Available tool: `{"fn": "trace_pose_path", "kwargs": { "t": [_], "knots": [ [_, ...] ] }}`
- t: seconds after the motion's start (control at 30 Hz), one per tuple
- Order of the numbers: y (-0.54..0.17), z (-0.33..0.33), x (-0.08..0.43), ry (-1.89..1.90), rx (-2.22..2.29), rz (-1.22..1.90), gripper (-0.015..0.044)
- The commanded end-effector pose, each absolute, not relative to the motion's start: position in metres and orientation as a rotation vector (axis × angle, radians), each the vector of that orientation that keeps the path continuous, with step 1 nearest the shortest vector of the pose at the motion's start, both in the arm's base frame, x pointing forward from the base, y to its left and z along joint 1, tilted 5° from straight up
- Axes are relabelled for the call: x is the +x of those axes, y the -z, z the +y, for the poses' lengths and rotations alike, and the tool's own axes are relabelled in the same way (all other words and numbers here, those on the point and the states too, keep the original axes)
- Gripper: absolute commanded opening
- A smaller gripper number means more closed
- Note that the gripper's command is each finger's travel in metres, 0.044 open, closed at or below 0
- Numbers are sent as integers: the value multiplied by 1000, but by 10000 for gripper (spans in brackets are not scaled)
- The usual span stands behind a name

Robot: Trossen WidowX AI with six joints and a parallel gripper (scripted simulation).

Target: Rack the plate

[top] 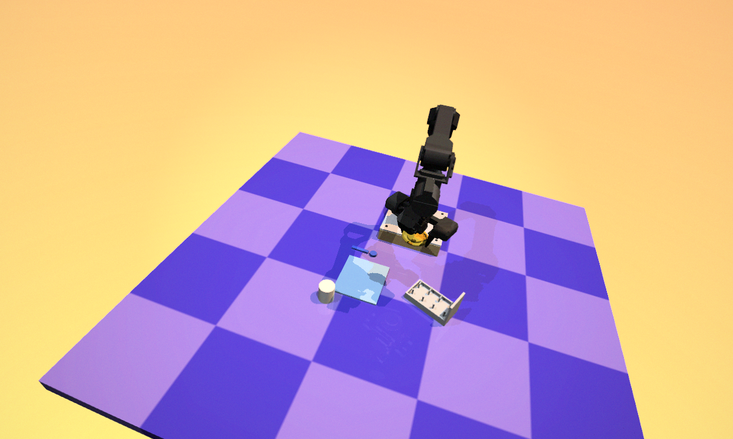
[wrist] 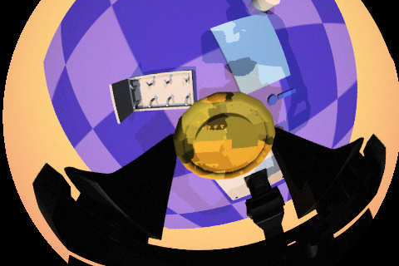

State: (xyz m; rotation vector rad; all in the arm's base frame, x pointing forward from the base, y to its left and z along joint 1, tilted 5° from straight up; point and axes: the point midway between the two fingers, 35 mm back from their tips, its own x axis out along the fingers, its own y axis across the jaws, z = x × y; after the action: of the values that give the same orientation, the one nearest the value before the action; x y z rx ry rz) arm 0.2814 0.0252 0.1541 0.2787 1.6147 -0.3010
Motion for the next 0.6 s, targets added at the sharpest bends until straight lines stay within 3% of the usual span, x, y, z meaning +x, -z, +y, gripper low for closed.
{"fn": "trace_pose_path", "kwargs": {
  "t": [0.0,0.57],
  "knots": [
    [-145,28,280,223,271,1647,0],
    [-101,37,281,-320,242,1683,0]
  ]
}}
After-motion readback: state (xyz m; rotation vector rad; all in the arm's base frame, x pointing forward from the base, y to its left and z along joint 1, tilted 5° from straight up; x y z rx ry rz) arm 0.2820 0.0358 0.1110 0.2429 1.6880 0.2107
